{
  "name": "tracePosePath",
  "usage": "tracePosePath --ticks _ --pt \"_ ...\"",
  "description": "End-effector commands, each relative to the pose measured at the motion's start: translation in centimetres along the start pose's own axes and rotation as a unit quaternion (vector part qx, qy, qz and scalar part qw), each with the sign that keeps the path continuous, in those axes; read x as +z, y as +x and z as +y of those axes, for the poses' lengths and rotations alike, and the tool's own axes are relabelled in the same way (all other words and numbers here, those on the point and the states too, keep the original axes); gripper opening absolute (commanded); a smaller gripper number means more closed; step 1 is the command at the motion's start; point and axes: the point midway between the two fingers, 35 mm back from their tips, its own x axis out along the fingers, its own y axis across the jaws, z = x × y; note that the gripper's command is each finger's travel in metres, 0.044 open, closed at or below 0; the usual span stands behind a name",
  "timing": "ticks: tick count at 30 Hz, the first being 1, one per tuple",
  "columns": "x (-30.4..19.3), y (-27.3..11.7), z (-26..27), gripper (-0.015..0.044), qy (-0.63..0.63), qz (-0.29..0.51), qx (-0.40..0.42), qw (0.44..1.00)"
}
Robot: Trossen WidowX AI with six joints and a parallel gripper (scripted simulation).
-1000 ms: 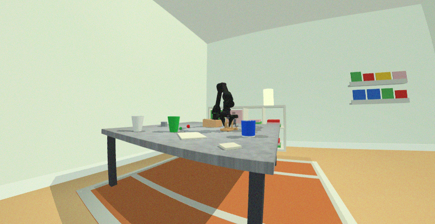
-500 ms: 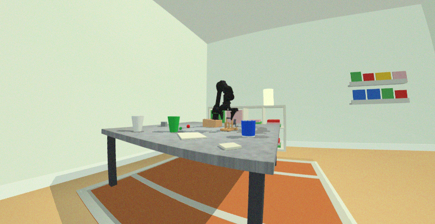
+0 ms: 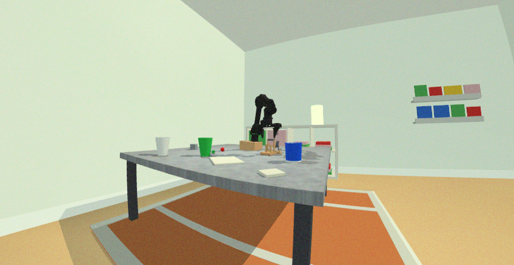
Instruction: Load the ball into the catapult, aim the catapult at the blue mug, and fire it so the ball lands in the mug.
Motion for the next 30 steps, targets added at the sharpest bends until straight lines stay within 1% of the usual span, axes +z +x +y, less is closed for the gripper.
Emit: tracePosePath --ticks 1,7,30 --pt "-0.5 3.0 -0.5 0.0440 0.001 0.010 -0.010 1.000" --pt "-0.5 3.2 -0.5 0.0440 0.001 0.010 -0.010 1.000" --pt "-0.5 6.9 -0.6 0.0440 0.001 0.010 -0.010 1.000"
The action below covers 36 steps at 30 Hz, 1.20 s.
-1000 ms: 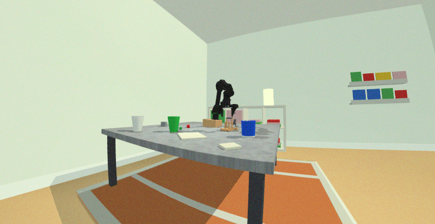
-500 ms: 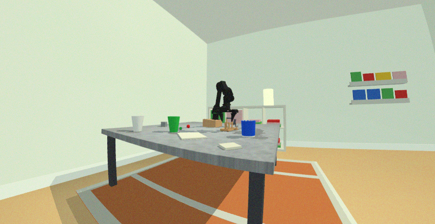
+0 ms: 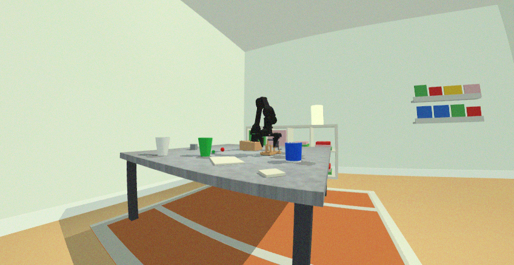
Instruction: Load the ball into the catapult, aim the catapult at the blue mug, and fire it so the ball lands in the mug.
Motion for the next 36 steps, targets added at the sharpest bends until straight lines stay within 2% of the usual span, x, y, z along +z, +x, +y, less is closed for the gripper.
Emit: tracePosePath --ticks 1,11,22,28,30,32,36 --pt "-0.1 0.8 -0.1 0.0440 0.002 0.002 -0.002 1.000" --pt "-0.2 2.0 -0.2 0.0440 0.002 0.002 -0.002 1.000" --pt "-0.1 1.7 -0.1 0.0151 0.000 0.001 -0.001 1.000" --pt "-0.1 1.7 -0.1 0.0111 0.000 0.001 -0.001 1.000" --pt "0.0 0.6 -0.1 0.0059 0.000 0.001 -0.001 1.000" --pt "0.0 -2.2 -0.1 0.0006 0.000 0.001 -0.002 1.000" --pt "-0.1 -3.3 -0.1 0.0000 0.000 0.001 -0.002 1.000"
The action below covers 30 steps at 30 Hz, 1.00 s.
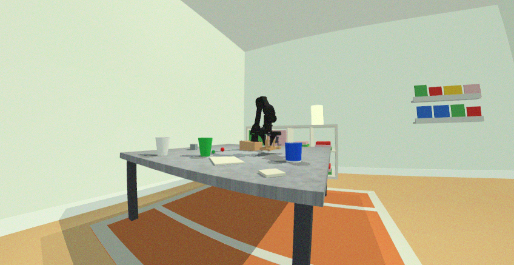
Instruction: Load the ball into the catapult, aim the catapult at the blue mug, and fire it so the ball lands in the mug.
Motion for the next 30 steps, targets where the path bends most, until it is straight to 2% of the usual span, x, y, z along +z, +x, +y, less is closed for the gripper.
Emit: tracePosePath --ticks 1,14,30 --pt "0.3 -1.8 0.4 0.0000 -0.005 -0.009 0.010 1.000" --pt "0.3 -1.6 0.6 0.0000 -0.215 -0.011 0.008 0.976" --pt "-0.5 -1.5 2.6 0.0000 -0.450 -0.012 0.006 0.893"
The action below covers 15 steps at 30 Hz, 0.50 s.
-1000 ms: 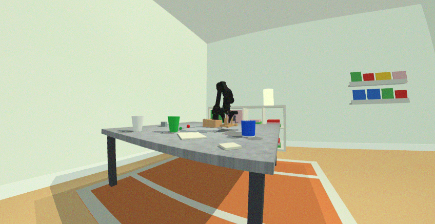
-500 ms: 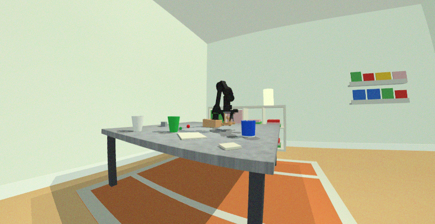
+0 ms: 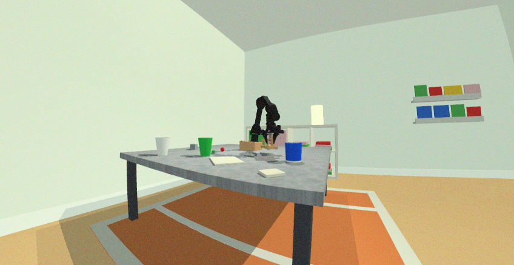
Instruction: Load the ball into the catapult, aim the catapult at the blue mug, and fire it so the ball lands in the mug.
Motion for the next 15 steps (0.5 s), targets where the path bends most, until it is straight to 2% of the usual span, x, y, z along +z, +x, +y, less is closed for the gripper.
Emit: tracePosePath --ticks 1,15 --pt "0.4 -0.4 0.6 0.0000 -0.032 -0.005 0.001 0.999" --pt "0.5 1.0 0.8 0.0000 -0.032 -0.005 0.001 0.999"
